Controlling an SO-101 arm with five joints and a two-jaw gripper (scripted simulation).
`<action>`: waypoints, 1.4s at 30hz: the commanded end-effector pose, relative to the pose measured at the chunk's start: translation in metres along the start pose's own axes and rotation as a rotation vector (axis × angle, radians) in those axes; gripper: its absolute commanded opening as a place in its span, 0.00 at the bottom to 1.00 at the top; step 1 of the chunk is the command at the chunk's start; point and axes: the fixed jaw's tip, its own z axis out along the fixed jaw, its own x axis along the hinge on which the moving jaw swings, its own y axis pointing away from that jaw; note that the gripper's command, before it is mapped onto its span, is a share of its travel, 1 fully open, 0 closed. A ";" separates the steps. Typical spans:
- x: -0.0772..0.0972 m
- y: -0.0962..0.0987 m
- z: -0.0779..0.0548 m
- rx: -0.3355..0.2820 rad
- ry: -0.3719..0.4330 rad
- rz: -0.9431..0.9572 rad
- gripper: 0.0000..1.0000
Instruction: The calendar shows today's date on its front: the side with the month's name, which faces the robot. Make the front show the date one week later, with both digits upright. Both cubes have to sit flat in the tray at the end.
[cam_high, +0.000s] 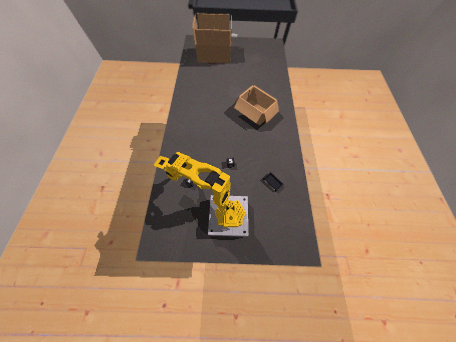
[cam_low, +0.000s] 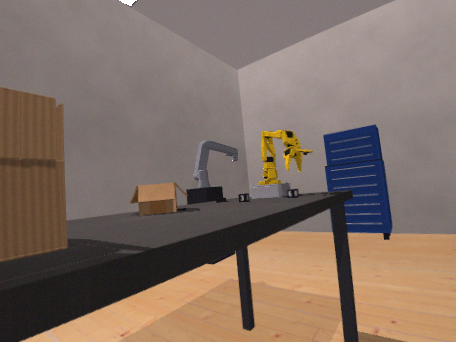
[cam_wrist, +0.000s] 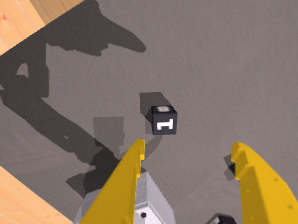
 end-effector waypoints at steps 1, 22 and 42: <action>0.016 0.004 0.021 -0.014 0.120 0.003 0.35; 0.034 0.005 0.041 -0.025 0.249 0.004 0.35; 0.035 0.005 0.046 -0.025 0.249 0.004 0.35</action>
